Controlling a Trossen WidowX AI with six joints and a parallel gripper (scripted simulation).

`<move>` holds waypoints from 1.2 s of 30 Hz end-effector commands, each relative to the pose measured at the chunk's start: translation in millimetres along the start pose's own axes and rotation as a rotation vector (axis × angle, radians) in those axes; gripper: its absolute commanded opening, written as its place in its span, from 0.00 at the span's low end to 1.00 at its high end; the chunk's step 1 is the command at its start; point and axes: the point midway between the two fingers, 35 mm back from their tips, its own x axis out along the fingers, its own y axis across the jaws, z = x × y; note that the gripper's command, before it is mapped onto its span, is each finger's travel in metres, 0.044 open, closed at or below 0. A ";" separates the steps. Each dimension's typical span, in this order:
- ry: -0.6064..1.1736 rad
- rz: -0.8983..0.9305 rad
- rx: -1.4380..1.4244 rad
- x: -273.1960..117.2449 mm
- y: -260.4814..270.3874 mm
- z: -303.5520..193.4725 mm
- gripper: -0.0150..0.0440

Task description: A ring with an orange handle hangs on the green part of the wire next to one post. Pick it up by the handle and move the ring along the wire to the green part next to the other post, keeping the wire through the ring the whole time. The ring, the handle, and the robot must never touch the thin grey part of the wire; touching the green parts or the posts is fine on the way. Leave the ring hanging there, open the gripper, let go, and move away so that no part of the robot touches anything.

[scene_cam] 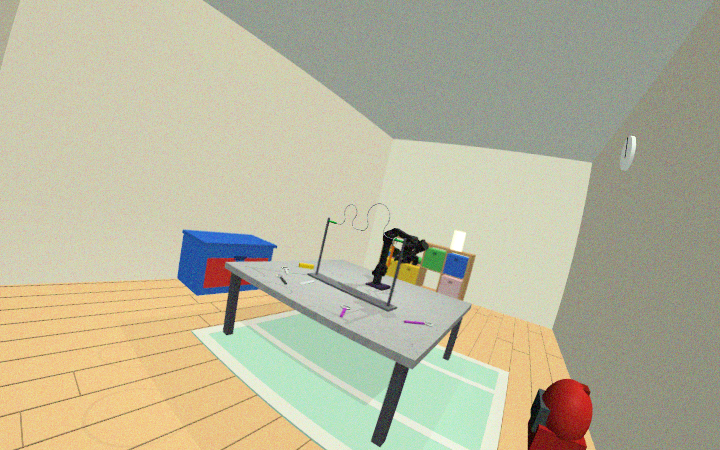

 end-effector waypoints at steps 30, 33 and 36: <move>-0.001 0.001 -0.001 -49.6 -1.2 0.3 1.00; -0.001 0.001 -0.001 -49.6 -1.2 0.3 1.00; -0.001 0.001 -0.001 -49.6 -1.2 0.3 1.00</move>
